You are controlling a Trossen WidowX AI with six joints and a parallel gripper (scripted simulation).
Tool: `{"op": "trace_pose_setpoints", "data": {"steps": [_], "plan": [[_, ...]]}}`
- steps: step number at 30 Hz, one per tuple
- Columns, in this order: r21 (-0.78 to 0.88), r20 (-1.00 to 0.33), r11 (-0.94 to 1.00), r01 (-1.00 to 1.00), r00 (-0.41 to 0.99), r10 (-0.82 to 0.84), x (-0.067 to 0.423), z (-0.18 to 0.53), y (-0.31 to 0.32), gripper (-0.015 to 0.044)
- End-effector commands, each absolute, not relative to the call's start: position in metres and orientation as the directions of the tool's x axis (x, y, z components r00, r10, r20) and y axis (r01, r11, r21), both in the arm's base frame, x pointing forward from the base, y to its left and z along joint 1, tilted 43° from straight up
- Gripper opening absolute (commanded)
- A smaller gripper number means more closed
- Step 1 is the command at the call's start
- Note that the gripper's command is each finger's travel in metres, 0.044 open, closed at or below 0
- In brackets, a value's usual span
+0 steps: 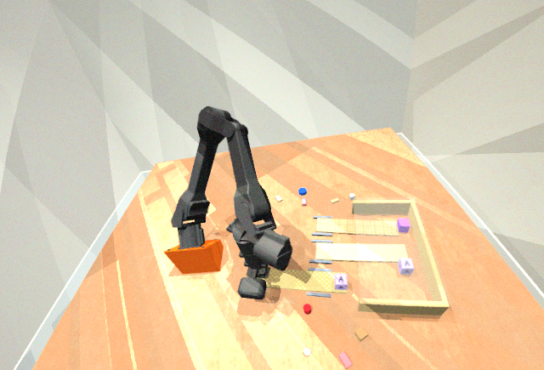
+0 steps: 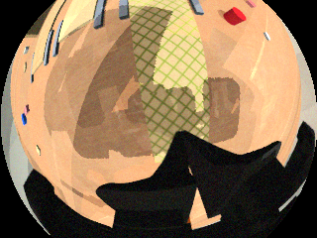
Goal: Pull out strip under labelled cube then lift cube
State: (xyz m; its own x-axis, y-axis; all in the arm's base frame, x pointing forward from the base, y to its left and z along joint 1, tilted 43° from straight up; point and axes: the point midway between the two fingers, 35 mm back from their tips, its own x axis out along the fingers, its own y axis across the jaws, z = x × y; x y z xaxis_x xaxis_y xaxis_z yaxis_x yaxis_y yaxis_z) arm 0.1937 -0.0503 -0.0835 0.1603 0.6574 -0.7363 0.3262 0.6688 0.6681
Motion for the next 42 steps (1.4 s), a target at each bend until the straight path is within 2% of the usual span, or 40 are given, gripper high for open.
{"op": "trace_pose_setpoints", "data": {"steps": [1,9,26,42], "plan": [[0.668,-0.736,0.669,0.326,0.159,0.658,0.194,-0.082,-0.052,0.0],[0.667,-0.735,0.671,0.325,0.136,0.665,0.189,-0.052,-0.08,0.0],[0.667,-0.735,0.673,0.32,0.139,0.663,0.257,-0.054,-0.115,0.044],[0.667,-0.736,0.674,0.317,0.142,0.662,0.321,-0.055,-0.147,0.044]]}}
